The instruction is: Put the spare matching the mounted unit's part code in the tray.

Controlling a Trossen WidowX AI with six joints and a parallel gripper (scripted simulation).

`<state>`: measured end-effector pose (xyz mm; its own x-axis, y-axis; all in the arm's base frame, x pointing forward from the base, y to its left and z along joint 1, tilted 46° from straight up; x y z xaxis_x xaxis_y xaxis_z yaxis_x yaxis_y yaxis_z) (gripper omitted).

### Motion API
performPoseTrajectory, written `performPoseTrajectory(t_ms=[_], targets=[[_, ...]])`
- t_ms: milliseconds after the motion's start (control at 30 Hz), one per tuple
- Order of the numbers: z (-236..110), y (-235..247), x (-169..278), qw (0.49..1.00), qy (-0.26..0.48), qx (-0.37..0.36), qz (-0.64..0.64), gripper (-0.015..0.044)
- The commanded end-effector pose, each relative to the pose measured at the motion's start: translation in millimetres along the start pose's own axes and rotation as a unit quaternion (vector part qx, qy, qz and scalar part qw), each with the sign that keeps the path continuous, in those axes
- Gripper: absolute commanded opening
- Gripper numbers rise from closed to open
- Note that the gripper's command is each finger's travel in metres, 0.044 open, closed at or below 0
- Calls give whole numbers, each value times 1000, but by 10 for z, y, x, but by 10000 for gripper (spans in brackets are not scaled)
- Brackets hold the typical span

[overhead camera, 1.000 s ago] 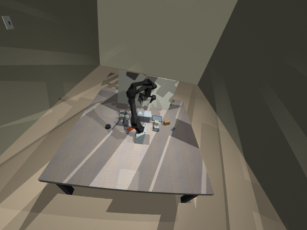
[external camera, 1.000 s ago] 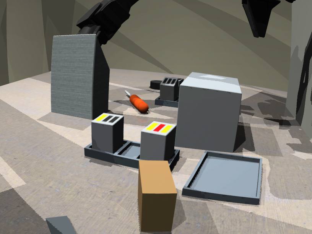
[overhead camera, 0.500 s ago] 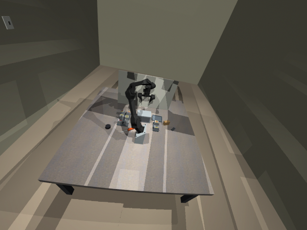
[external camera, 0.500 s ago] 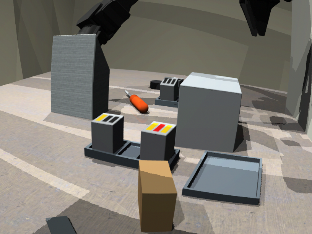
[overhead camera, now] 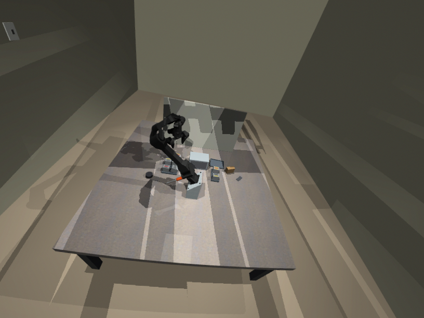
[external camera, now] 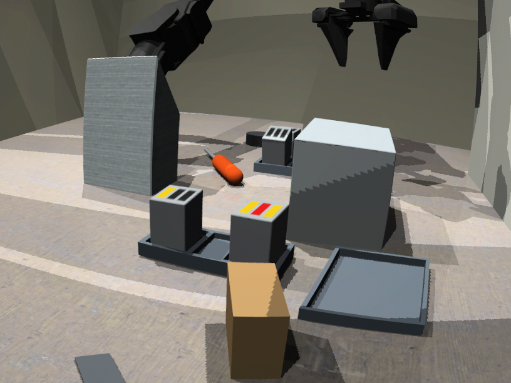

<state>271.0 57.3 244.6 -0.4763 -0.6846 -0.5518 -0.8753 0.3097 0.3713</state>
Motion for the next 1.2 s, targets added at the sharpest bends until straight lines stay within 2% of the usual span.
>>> performPoseTrajectory(t_ms=[0,267,467,633,667,1167], targets=[[85,446,13,995,-5,-6,-97,440],[270,1292,271,943,-33,-23,-330,440],[274,1308,280,941,-33,-23,-335,440],[501,1303,281,941,-32,-23,-336,309],[589,1308,283,941,-33,-23,-336,300],[759,1303,274,941,-32,-23,-336,300]])
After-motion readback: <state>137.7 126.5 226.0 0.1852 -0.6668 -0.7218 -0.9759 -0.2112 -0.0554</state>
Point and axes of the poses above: the point midway between the two fingers, 35 mm back from their tips, its own z axis out along the fingers, its own y axis across the jaws, x = y × z, the point moved 9 cm from there along -z, back along the fingers, and after that the axes turned 5 degrees about -z, right-handed, at the moved point
